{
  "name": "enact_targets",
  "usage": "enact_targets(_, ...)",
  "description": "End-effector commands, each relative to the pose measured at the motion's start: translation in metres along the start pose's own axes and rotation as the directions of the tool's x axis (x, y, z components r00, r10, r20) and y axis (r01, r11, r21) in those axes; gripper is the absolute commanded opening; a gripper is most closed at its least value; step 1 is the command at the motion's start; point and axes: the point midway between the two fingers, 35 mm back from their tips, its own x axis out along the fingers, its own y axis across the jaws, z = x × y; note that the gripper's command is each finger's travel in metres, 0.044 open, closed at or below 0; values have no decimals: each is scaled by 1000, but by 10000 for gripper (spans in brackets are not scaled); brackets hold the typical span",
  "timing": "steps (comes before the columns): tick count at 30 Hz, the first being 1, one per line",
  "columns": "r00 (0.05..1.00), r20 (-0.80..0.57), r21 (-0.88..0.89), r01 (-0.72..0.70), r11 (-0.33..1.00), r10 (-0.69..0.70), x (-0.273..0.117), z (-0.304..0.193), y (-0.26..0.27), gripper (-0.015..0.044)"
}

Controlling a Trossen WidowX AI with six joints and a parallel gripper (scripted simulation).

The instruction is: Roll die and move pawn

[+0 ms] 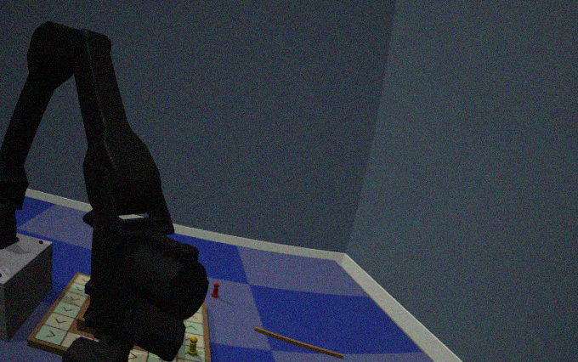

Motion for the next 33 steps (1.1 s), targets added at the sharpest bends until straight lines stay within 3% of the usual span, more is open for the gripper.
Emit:
enact_targets(1, 1000, 0, 7, -4, 1000, 4, 8, 0, 1, 275)
enact_targets(13, 1000, 2, 7, -4, 1000, 4, 24, 0, 1, 275)
enact_targets(19, 1000, 2, 7, -4, 1000, 4, 24, 0, 1, 118)
enact_targets(27, 1000, 2, 7, -4, 1000, 4, 24, 0, 1, 64)
enact_targets(29, 1000, 2, 7, -4, 1000, 4, 23, 0, 1, 12)
enact_targets(33, 1000, 2, 7, -4, 1000, 4, -8, 2, -2, 0)
